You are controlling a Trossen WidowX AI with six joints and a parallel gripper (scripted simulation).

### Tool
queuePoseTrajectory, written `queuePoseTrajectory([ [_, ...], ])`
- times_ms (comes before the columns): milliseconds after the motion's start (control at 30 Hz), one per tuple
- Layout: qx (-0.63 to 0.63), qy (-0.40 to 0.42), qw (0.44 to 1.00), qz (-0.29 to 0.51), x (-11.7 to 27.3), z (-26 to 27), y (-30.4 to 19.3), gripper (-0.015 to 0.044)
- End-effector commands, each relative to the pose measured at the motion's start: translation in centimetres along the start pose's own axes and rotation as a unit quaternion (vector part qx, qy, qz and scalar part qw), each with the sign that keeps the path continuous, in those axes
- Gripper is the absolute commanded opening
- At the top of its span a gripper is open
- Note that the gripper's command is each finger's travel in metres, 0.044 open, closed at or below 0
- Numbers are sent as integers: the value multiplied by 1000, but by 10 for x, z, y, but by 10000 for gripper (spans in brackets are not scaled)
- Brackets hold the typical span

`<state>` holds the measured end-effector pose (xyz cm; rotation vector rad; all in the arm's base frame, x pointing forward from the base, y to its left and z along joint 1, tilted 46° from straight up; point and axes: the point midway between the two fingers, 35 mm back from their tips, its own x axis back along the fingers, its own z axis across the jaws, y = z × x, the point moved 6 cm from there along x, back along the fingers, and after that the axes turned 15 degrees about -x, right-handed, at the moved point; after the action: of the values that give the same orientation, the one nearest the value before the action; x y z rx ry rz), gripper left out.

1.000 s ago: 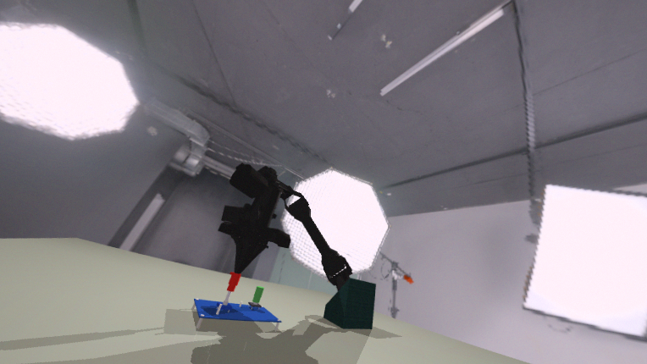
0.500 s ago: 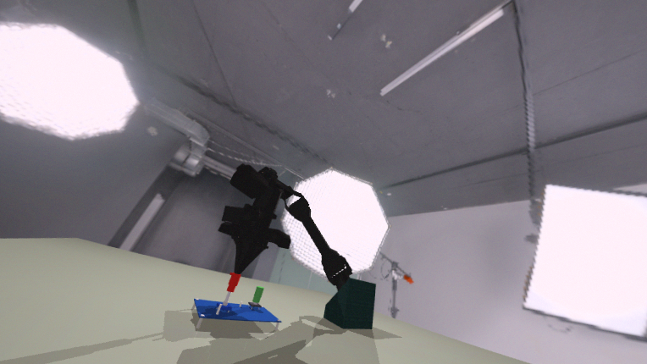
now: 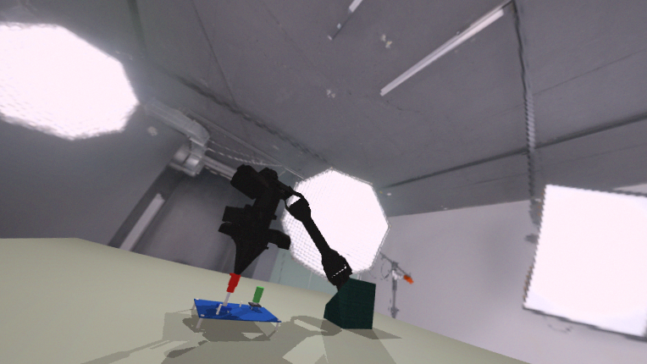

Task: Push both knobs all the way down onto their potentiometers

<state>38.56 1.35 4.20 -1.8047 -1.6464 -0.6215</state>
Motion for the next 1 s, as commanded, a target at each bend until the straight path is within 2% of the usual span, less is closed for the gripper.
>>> queuePoseTrajectory([
  [0,-5,-2,1000,9,-14,-2,2,0],
  [967,-5,-2,1000,8,-25,-3,1,0],
])
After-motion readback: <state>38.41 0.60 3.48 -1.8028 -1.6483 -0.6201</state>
